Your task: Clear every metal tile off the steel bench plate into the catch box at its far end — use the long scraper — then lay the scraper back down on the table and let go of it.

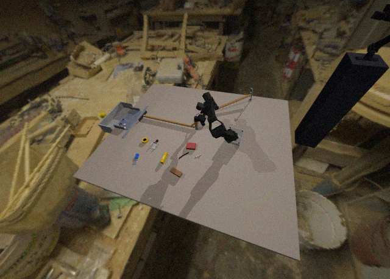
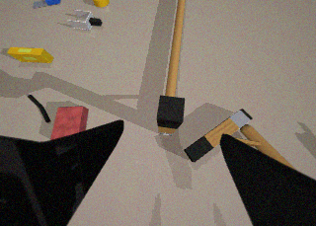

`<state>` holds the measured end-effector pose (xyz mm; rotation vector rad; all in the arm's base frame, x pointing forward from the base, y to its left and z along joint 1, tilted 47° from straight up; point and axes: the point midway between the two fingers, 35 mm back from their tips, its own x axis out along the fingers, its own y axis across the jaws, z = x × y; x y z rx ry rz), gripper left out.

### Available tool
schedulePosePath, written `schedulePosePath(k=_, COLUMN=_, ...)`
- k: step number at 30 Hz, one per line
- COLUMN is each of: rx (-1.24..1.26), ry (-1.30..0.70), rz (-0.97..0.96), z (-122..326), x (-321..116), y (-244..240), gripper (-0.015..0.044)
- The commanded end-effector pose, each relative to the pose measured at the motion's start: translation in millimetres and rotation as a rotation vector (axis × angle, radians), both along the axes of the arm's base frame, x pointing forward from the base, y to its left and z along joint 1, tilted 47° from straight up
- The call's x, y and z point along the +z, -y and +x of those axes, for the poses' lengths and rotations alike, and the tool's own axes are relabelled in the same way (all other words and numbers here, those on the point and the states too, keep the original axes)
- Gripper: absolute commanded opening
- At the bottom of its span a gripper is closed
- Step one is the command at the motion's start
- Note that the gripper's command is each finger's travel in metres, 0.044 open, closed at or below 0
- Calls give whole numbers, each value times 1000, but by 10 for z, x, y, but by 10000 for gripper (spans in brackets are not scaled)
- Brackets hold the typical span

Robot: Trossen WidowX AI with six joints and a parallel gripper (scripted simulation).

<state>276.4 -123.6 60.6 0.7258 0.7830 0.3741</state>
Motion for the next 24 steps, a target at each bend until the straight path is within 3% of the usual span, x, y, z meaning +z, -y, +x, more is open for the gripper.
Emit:
schedulePosePath(k=1, rx=2, ry=-9, rz=8, z=27, x=-63, y=-59, gripper=440)
schedulePosePath(k=24, rx=2, ry=-12, rz=3, z=282, x=-266, y=-252, gripper=440)
